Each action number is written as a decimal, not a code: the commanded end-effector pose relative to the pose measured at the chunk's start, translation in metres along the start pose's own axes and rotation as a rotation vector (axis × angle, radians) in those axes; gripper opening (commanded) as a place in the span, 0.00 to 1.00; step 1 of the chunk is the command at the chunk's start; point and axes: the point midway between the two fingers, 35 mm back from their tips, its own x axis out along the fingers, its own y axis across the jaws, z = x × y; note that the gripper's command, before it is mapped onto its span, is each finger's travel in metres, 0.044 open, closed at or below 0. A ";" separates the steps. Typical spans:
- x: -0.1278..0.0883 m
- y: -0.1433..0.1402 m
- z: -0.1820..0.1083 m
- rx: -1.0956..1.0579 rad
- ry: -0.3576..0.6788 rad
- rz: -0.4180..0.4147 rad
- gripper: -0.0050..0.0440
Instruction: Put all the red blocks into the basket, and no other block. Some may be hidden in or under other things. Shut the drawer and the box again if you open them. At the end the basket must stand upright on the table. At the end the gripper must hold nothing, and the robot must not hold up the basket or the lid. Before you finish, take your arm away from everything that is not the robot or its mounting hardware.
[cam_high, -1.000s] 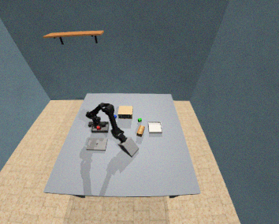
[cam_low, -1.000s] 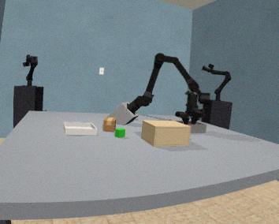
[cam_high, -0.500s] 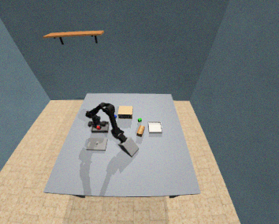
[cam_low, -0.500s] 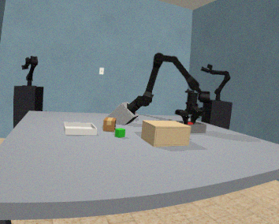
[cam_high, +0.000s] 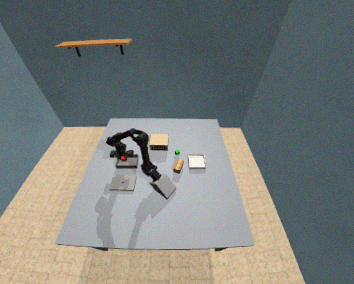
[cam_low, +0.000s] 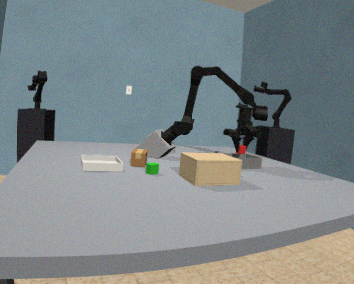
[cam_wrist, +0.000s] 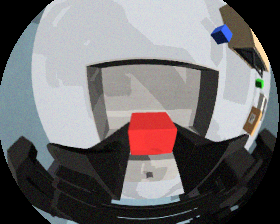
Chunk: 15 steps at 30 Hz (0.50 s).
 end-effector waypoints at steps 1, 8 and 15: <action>-0.030 0.001 0.002 0.006 -0.009 0.015 0.10; -0.071 0.001 0.001 0.006 -0.009 0.015 0.10; -0.071 0.001 0.001 0.006 -0.009 0.015 0.10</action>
